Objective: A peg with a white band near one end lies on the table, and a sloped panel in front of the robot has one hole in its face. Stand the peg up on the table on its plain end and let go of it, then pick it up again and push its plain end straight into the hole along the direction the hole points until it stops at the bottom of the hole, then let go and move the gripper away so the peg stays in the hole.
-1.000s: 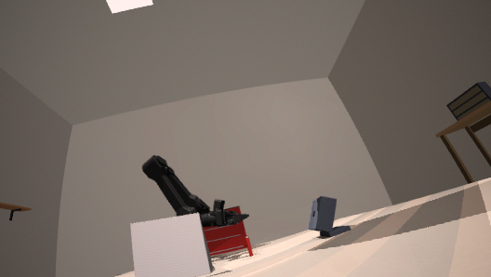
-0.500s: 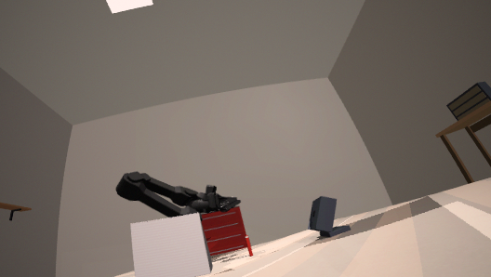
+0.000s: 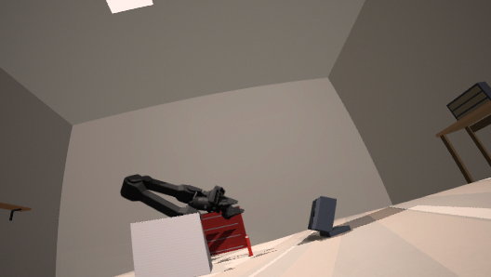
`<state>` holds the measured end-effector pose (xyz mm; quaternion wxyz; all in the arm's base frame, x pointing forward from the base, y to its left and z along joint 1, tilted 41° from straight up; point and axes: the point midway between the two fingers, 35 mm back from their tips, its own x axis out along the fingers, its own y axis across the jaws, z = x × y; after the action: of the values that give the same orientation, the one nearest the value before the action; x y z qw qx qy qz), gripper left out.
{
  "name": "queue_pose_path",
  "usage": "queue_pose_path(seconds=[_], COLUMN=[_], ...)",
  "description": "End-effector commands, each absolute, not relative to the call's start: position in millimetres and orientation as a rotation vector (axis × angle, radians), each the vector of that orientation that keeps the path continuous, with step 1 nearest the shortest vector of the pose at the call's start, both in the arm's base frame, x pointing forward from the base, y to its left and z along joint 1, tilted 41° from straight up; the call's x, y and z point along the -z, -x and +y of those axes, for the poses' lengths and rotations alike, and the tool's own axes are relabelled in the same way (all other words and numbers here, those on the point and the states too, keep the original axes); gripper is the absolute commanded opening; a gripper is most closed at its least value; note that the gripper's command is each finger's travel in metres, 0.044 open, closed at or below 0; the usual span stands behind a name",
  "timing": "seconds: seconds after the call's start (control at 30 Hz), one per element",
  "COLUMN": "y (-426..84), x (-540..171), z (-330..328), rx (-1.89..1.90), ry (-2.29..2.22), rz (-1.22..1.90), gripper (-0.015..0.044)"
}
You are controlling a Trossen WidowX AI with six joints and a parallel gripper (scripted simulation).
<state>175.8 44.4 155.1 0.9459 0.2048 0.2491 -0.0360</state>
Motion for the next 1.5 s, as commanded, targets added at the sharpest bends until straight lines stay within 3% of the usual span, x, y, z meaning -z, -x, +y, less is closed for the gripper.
queue_pose_path(seconds=[0.0, 0.7, 1.47], y=[-176, -169, -198], x=[-146, -109, -115], z=[48, 67, 81], rx=[0.060, -0.122, -0.475], ry=[-0.327, -0.195, -0.653], rz=[0.630, 1.279, 1.625], gripper=[0.0440, 0.0440, 0.0440])
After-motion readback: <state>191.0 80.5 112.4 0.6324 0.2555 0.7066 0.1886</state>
